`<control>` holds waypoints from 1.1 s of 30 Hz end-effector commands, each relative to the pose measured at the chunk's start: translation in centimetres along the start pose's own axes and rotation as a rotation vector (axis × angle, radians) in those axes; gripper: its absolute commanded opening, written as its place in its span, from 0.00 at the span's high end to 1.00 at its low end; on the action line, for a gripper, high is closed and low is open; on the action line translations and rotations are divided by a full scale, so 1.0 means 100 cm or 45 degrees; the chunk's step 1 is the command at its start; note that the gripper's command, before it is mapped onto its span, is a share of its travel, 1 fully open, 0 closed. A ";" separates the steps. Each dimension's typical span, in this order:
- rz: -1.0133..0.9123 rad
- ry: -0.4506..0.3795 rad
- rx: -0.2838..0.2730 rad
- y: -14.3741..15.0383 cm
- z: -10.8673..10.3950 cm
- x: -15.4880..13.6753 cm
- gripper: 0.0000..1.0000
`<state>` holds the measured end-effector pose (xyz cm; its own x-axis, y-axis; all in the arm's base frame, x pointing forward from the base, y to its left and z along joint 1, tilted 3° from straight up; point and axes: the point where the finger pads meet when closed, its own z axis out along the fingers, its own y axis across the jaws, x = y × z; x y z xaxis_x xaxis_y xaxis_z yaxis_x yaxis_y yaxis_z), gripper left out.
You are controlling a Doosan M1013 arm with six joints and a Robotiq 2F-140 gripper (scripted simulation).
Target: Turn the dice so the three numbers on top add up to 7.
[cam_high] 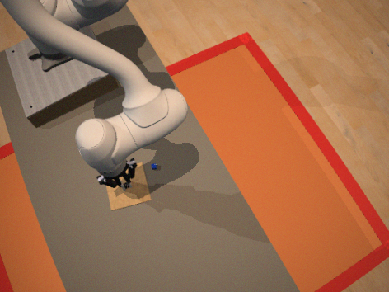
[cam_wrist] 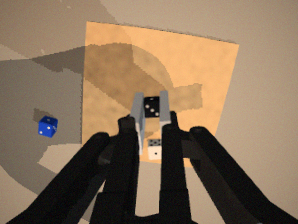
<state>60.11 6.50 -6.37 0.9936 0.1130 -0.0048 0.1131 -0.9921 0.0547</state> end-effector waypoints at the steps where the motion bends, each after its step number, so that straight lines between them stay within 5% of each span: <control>1: 0.000 0.000 0.000 0.000 0.000 0.000 0.93; 33: 0.000 0.000 0.000 0.000 0.000 0.000 0.91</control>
<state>60.11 6.50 -6.37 0.9936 0.1130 -0.0048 0.1131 -0.9921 0.0547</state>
